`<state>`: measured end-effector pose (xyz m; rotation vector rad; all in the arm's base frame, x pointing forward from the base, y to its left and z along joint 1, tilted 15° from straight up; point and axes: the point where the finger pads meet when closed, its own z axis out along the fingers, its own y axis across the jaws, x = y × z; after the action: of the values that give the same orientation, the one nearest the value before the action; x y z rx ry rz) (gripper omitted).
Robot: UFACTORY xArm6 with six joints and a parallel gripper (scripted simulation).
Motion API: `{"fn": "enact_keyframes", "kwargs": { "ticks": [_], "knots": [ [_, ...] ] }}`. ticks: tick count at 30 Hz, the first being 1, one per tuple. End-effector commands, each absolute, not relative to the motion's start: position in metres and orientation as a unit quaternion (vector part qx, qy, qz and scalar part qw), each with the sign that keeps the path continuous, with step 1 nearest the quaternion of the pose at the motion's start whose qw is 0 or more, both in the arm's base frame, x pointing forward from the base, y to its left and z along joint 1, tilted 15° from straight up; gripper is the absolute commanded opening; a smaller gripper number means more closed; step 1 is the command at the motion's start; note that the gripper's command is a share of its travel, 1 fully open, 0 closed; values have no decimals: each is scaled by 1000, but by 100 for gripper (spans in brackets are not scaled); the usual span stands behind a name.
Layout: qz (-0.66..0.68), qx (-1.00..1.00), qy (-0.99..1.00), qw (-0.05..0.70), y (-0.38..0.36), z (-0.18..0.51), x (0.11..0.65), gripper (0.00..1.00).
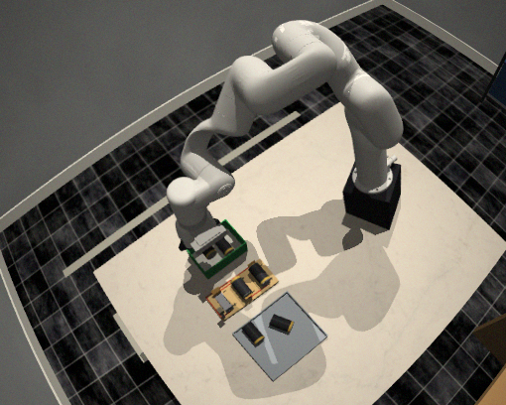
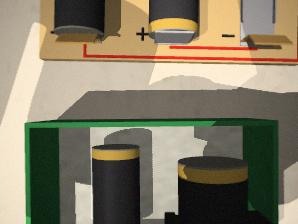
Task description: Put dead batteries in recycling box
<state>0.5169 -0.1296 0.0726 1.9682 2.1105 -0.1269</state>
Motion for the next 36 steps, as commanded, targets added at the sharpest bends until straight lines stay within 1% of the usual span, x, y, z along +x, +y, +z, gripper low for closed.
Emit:
{"fn": "enact_keyframes", "kwargs": {
  "ticks": [1,13,27,36],
  "knots": [
    [-42,676,725,128,-130,75,518,28],
    [-42,676,725,128,-131,71,519,28],
    [-42,676,725,128,-143,18,526,28],
    [-42,676,725,128,-145,12,527,28]
  ]
}}
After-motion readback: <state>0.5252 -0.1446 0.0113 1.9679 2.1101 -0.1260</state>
